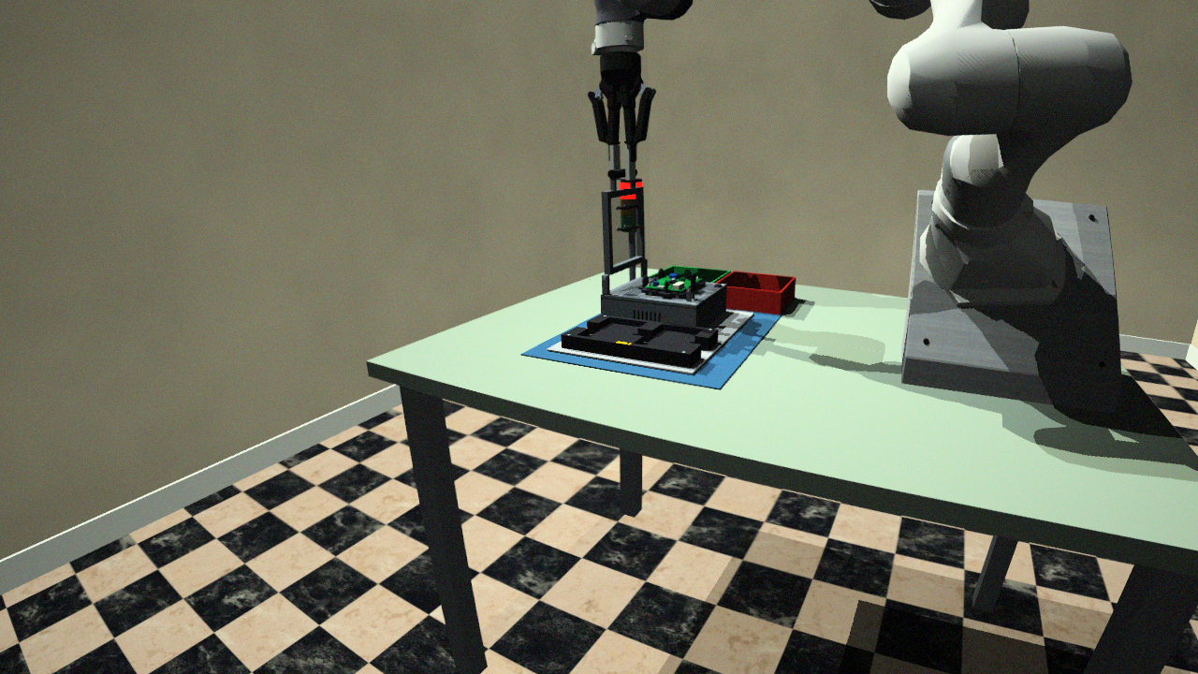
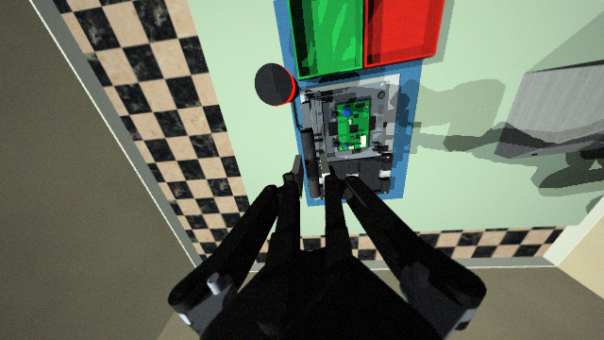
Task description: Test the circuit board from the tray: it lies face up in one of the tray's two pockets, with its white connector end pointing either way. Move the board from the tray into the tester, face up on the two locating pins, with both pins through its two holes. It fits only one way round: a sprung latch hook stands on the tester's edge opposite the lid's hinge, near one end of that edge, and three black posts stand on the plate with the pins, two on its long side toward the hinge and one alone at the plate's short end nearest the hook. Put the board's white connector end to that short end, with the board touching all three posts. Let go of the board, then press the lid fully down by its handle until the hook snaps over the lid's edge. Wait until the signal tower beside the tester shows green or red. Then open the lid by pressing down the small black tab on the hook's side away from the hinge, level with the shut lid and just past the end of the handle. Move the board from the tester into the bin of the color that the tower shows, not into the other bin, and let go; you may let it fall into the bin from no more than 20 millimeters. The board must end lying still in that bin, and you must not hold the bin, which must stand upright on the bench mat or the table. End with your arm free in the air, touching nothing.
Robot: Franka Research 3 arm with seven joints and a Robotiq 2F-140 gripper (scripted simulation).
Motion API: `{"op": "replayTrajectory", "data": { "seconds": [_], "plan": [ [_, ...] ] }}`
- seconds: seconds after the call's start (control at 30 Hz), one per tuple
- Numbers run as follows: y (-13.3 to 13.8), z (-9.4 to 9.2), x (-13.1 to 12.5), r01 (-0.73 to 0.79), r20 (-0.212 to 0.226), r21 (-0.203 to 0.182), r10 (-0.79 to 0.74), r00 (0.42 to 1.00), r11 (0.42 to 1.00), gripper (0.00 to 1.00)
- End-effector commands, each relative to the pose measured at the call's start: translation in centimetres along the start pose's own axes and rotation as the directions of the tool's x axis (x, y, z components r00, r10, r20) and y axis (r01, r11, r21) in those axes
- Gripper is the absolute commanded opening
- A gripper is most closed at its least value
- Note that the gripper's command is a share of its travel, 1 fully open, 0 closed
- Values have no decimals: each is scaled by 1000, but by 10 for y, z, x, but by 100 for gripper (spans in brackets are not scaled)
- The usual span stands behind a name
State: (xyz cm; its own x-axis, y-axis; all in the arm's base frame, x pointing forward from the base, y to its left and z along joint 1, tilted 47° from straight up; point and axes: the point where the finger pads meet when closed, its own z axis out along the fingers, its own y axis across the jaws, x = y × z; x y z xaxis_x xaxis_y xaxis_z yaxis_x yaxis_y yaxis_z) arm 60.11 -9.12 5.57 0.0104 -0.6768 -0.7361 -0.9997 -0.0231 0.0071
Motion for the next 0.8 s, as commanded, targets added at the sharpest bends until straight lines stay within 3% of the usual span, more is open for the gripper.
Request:
{"op": "replayTrajectory", "data": {
  "seconds": [0.0, 0.03, 0.77],
  "plan": [
    [0, 0, 1, 0, -1, 2, 0, 1000, 1000, 16],
    [0, 0, 1, 0, -1, 2, 0, 1000, 1000, 0],
    [0, 0, 1, 0, -1, 2, 0, 1000, 1000, 0]
  ]
}}
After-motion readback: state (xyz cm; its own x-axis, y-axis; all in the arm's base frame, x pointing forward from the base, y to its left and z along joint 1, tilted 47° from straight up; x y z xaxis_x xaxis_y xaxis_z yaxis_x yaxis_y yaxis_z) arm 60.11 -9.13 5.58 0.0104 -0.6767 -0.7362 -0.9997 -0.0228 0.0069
